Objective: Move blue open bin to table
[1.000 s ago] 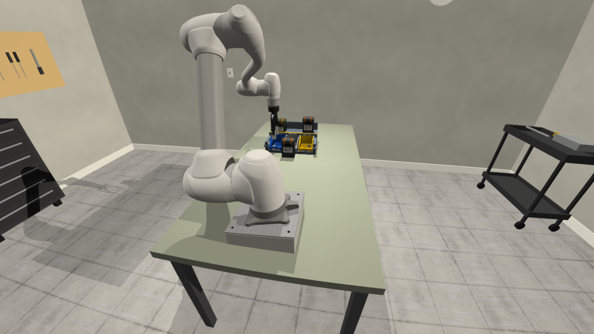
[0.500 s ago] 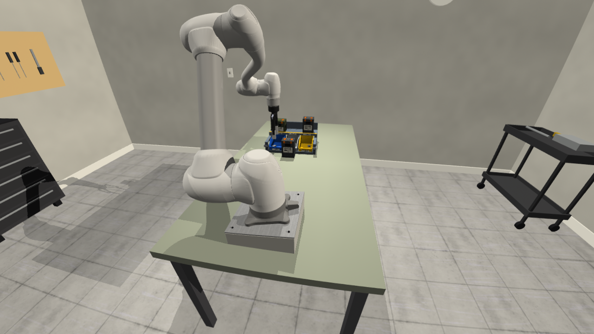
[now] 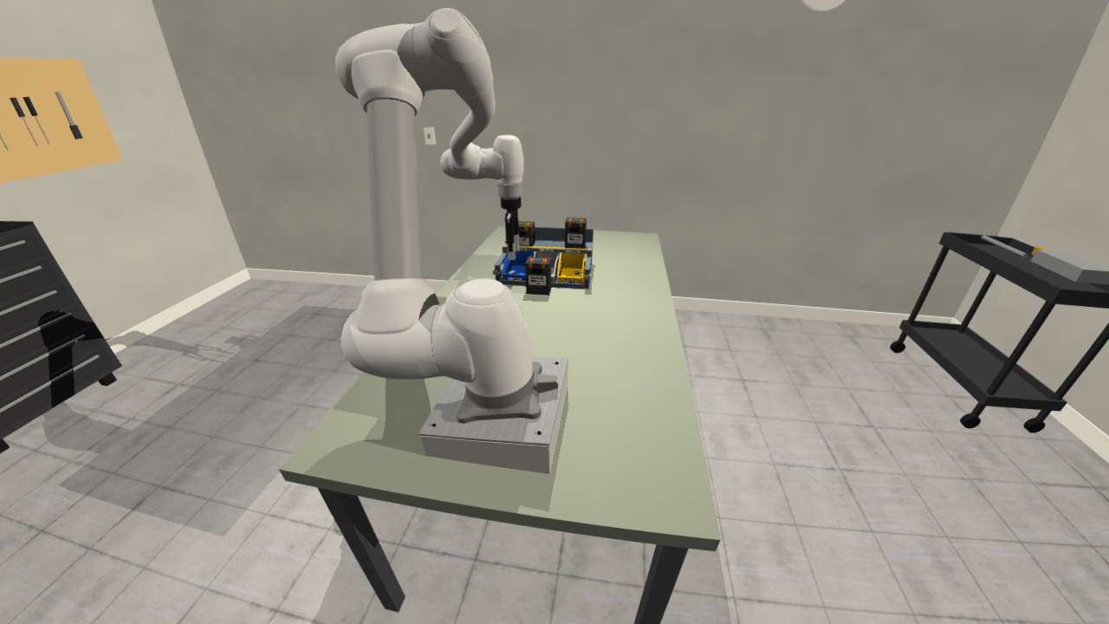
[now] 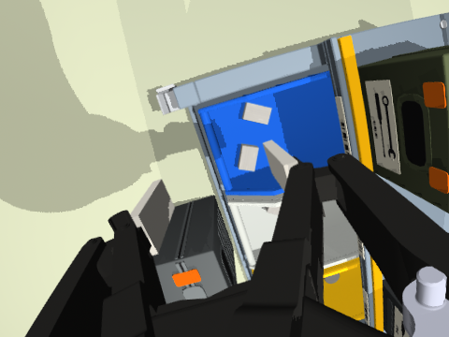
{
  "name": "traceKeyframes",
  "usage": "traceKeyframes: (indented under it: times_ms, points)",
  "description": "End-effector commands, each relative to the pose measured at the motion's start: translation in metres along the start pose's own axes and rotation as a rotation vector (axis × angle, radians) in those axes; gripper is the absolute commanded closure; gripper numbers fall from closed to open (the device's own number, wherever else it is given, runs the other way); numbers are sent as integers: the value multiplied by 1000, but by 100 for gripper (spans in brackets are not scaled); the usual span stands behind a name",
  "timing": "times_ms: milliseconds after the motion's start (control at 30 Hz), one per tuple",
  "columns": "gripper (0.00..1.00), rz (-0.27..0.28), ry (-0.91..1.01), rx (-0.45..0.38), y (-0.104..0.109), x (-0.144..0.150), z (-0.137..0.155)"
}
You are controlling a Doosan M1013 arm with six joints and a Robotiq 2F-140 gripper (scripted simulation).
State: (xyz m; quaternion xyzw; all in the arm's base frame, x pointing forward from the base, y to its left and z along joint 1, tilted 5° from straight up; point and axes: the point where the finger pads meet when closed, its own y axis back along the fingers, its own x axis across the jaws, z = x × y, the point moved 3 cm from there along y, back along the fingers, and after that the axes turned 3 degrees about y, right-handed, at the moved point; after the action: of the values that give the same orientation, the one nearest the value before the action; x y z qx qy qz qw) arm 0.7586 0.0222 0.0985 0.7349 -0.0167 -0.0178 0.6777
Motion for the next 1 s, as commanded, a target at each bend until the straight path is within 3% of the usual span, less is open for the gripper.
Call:
traceKeyframes:
  times_ms: [0,967]
  points:
    - [43,0,-39,0,0,0,0]
    - [43,0,-39,0,1,0,0]
